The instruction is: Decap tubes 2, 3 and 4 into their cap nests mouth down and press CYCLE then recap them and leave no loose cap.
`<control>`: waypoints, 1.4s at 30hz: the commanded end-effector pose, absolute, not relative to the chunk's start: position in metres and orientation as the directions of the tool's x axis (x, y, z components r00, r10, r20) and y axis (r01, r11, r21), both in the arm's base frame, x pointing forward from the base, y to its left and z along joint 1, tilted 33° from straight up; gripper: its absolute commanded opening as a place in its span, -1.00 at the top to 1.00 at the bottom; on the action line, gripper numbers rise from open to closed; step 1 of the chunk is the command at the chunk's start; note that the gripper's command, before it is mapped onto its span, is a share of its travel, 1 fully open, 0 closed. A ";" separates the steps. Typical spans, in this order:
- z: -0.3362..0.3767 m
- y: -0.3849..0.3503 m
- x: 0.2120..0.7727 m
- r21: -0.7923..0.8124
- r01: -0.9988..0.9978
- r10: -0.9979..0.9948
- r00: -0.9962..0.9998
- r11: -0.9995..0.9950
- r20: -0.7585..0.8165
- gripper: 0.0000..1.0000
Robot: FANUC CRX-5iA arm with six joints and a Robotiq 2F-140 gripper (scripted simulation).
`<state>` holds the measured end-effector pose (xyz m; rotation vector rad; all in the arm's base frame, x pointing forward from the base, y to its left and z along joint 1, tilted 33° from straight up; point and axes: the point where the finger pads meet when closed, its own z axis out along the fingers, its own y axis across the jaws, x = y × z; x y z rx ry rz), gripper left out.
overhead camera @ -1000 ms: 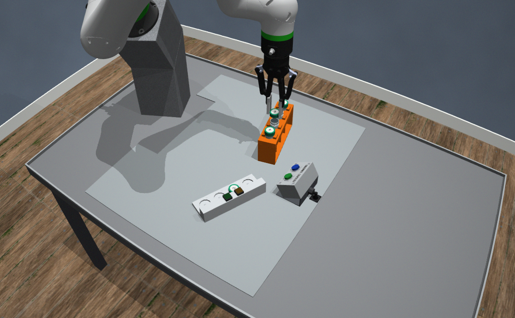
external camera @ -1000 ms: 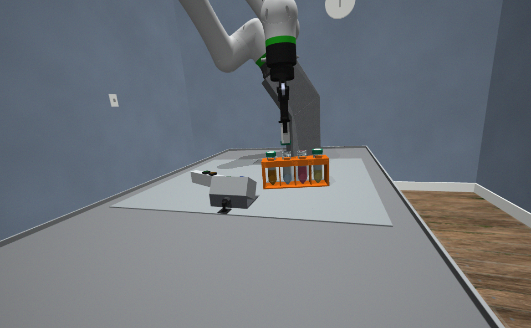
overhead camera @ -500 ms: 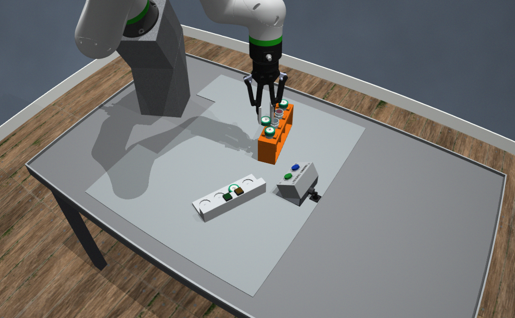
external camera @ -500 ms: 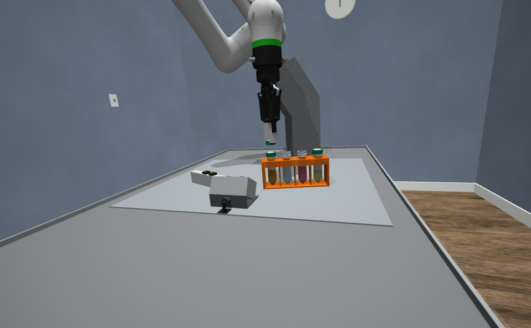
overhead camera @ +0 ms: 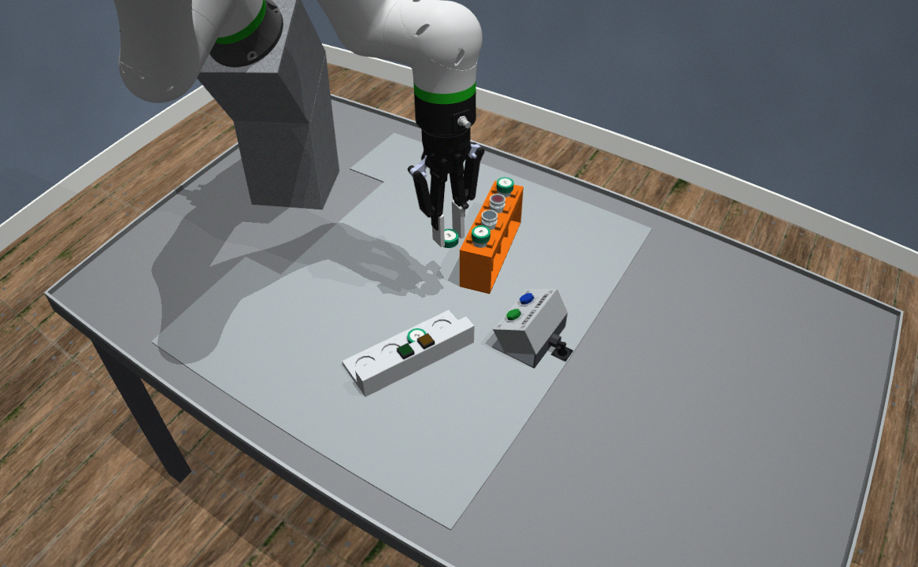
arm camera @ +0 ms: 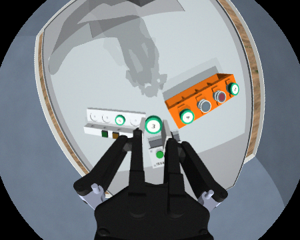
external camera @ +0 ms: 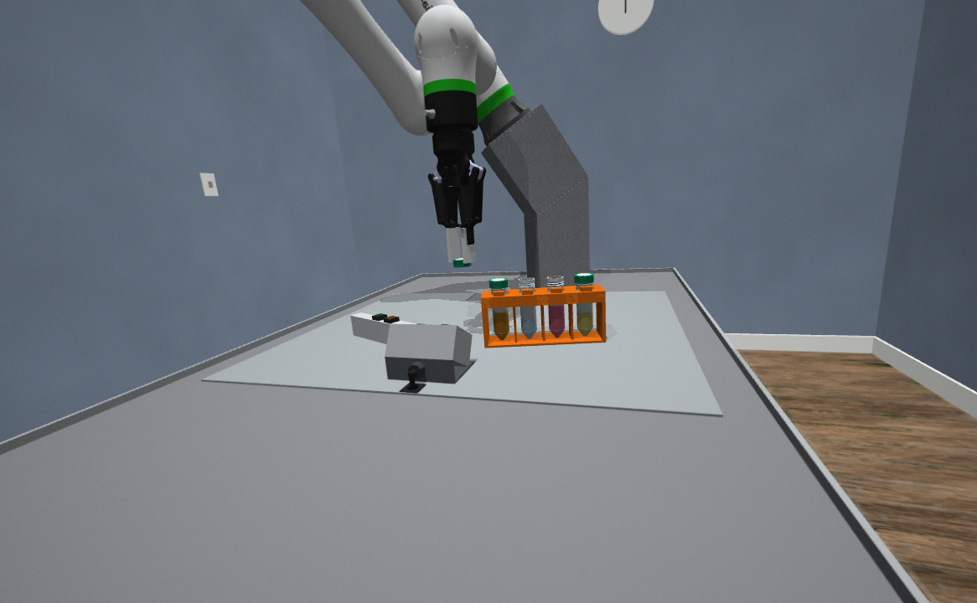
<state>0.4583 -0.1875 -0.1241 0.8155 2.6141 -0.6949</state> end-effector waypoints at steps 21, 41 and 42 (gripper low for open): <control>-0.053 -0.311 0.418 -0.358 0.589 0.447 -0.797 0.724 -0.406 1.00; -0.077 -0.348 0.418 -0.358 0.589 0.447 -0.797 0.724 -0.406 1.00; -0.077 -0.348 0.418 -0.358 0.589 0.447 -0.797 0.724 -0.406 1.00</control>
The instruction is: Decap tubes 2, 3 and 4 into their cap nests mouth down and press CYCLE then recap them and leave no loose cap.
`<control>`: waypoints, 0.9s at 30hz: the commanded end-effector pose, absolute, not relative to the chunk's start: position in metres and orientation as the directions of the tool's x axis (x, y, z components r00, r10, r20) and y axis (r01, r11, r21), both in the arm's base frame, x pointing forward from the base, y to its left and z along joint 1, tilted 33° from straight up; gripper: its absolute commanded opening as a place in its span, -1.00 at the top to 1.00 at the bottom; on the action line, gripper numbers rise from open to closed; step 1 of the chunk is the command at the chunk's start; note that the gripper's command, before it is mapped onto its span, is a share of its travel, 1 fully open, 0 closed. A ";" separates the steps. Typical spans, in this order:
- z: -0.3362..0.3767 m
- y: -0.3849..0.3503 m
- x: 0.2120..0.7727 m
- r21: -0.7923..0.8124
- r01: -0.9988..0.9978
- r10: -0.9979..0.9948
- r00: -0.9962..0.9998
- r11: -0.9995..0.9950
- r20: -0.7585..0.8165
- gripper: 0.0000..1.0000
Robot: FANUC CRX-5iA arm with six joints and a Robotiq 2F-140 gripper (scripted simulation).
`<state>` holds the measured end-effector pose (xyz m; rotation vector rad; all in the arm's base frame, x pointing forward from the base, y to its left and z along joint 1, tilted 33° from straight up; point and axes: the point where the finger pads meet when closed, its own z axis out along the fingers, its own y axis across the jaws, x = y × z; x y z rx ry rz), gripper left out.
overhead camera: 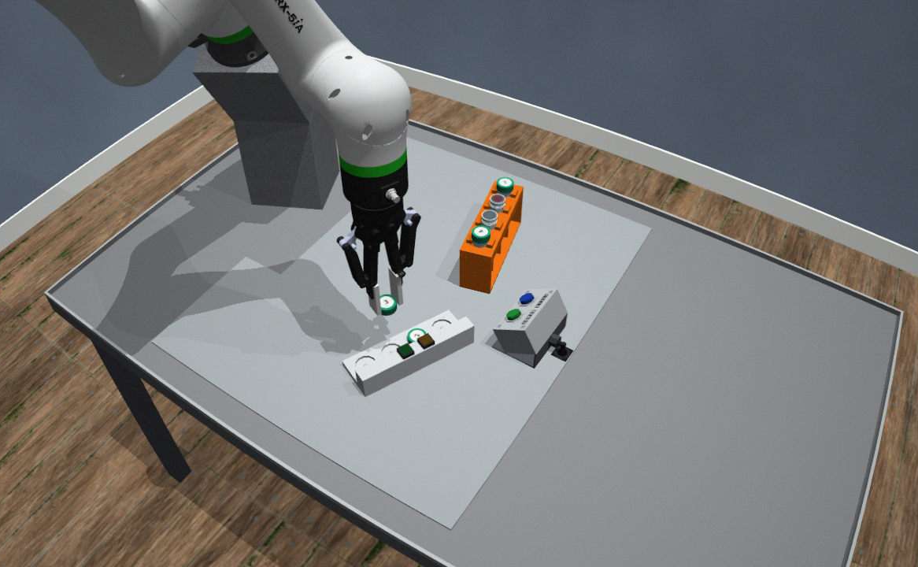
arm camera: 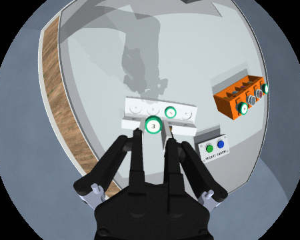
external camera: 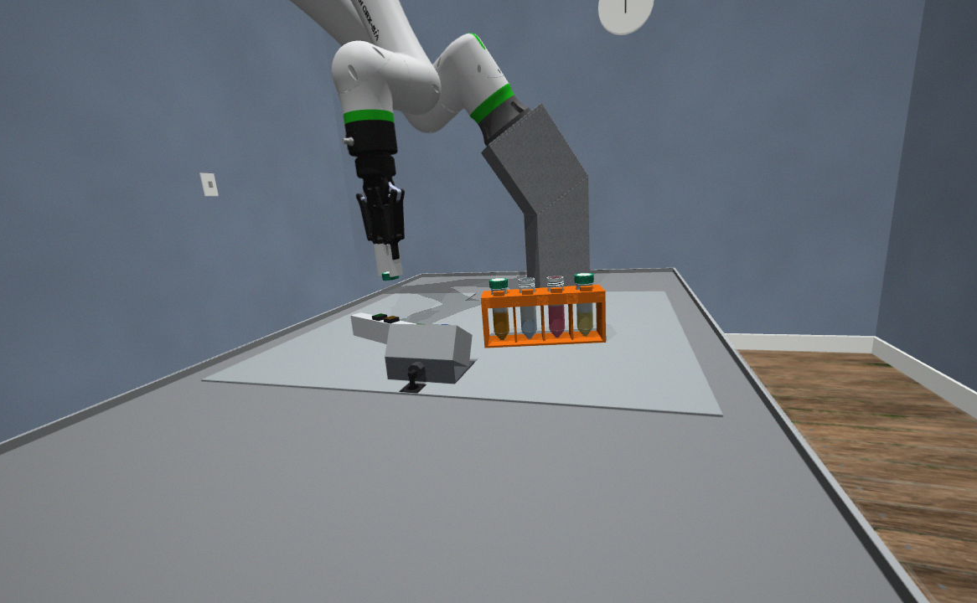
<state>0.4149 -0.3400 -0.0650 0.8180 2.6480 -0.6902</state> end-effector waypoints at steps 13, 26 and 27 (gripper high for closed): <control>-0.127 -0.380 0.427 -0.358 0.589 0.447 -0.797 0.724 -0.406 1.00; -0.150 -0.395 0.431 -0.358 0.589 0.447 -0.797 0.724 -0.406 1.00; -0.150 -0.395 0.431 -0.358 0.589 0.447 -0.797 0.724 -0.406 1.00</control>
